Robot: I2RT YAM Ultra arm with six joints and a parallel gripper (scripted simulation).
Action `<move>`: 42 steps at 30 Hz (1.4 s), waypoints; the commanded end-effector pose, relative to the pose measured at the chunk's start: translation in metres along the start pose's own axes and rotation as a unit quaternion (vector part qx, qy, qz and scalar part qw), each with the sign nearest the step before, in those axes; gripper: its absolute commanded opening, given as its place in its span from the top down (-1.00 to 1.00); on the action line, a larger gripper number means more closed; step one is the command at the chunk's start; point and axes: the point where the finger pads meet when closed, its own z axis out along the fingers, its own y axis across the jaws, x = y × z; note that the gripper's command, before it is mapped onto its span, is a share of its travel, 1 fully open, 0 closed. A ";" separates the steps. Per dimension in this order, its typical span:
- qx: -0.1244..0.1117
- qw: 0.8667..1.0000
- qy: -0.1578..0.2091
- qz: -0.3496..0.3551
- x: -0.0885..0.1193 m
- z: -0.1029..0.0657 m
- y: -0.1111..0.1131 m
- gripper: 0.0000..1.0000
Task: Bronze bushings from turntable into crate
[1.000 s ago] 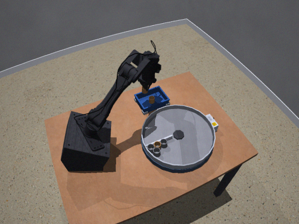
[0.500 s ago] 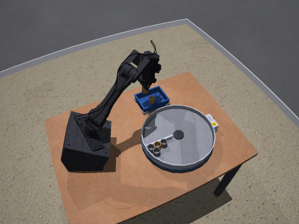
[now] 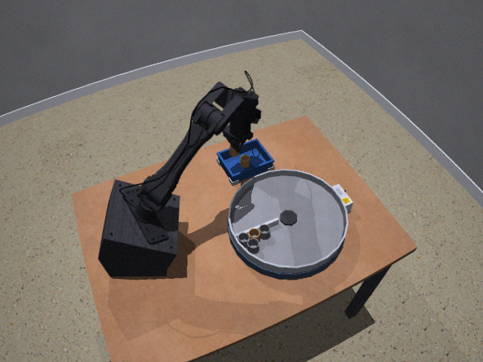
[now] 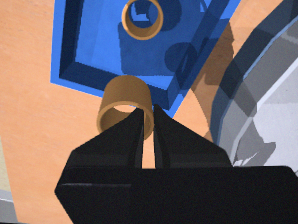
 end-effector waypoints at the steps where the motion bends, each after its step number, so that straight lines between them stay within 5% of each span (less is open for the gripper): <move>1: -0.007 1.000 -0.009 -0.007 -0.003 0.015 0.007 1.00; 3: -0.012 1.000 -0.022 -0.012 -0.006 0.009 0.013 1.00; 7: -0.008 1.000 -0.013 -0.007 -0.003 0.036 0.006 1.00; 11: -0.010 0.999 -0.046 -0.003 -0.021 0.018 0.008 1.00; 42: -0.012 0.999 -0.046 -0.002 -0.021 0.018 0.008 1.00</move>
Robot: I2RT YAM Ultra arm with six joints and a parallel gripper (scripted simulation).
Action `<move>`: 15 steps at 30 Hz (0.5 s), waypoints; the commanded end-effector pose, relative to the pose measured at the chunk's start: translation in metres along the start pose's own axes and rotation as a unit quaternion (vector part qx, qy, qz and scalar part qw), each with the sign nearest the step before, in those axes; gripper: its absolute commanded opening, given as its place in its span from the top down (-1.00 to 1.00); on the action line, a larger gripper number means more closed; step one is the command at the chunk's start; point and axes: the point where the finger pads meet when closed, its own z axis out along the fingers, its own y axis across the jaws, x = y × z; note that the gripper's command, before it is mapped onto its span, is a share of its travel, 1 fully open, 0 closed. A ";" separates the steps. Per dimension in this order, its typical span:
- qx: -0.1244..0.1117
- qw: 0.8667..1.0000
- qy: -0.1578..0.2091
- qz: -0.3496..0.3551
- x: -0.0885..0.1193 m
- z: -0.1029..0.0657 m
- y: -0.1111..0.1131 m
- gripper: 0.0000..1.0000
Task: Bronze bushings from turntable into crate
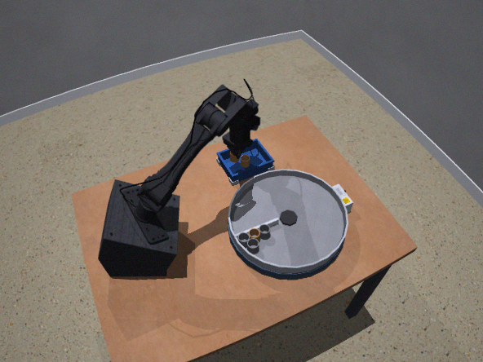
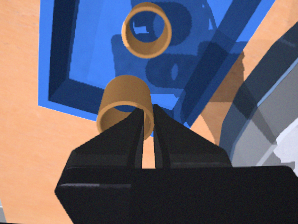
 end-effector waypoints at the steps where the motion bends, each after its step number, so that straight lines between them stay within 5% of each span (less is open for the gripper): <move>1: -0.008 0.999 -0.033 -0.001 -0.017 -0.020 0.005 1.00; 7: -0.007 1.000 -0.027 -0.001 -0.012 -0.015 0.006 1.00; 9: -0.004 1.000 -0.011 -0.006 -0.002 -0.001 0.011 1.00; 15: -0.006 1.000 -0.029 0.003 -0.014 -0.012 0.009 1.00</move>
